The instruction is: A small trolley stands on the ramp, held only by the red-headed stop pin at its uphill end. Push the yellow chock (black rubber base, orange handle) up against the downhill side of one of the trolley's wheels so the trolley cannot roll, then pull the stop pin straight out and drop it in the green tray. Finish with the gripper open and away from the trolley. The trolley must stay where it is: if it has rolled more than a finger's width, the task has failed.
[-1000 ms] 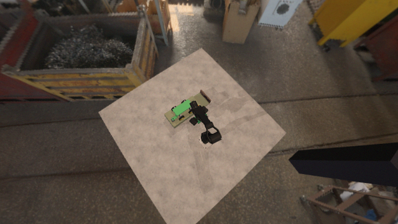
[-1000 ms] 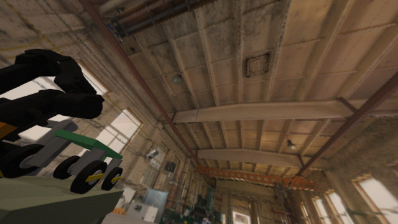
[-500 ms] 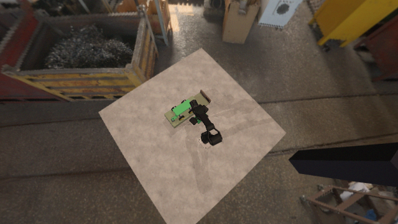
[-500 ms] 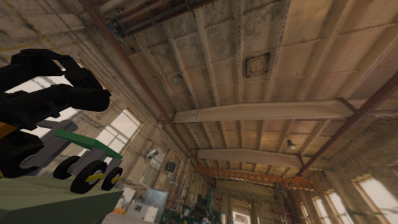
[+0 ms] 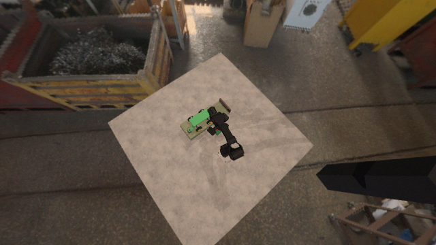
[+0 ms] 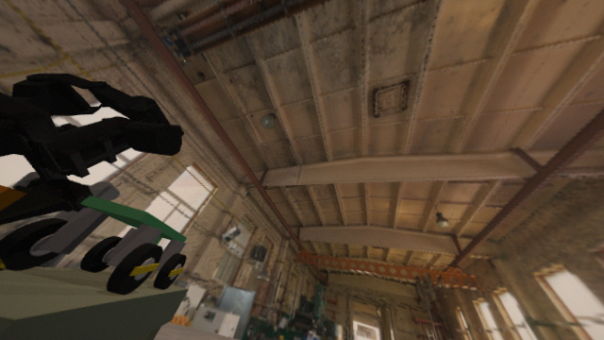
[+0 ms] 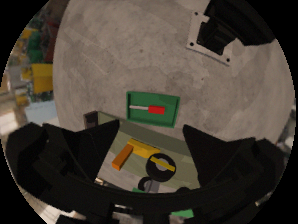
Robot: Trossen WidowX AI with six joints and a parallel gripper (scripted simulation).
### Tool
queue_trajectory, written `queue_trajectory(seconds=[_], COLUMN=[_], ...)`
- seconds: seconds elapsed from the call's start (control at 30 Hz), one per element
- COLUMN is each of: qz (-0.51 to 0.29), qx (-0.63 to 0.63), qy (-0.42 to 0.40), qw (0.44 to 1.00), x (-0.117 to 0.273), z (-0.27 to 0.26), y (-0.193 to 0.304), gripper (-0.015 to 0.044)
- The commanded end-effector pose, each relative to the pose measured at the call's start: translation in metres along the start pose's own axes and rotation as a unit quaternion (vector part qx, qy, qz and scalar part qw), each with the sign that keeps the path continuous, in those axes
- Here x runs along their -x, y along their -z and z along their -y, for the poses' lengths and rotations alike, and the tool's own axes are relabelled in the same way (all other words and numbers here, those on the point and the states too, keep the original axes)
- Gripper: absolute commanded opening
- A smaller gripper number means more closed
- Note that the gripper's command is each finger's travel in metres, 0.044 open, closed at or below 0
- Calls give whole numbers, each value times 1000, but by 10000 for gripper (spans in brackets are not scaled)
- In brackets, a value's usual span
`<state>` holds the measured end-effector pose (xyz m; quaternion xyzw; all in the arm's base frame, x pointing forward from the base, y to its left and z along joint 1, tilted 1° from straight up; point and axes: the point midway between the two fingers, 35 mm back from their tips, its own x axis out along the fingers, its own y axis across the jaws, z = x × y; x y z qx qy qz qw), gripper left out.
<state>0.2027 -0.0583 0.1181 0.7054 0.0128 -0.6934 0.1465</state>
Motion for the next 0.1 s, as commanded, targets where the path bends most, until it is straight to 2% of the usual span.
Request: queue_trajectory(seconds=[0.0,0.07], qz=[-2,-2], qx=[-2,-2], qy=[-2,-2], qw=[1000,1000], x=[14,20], z=[-3,-5], y=[1,1], gripper=[440,440])
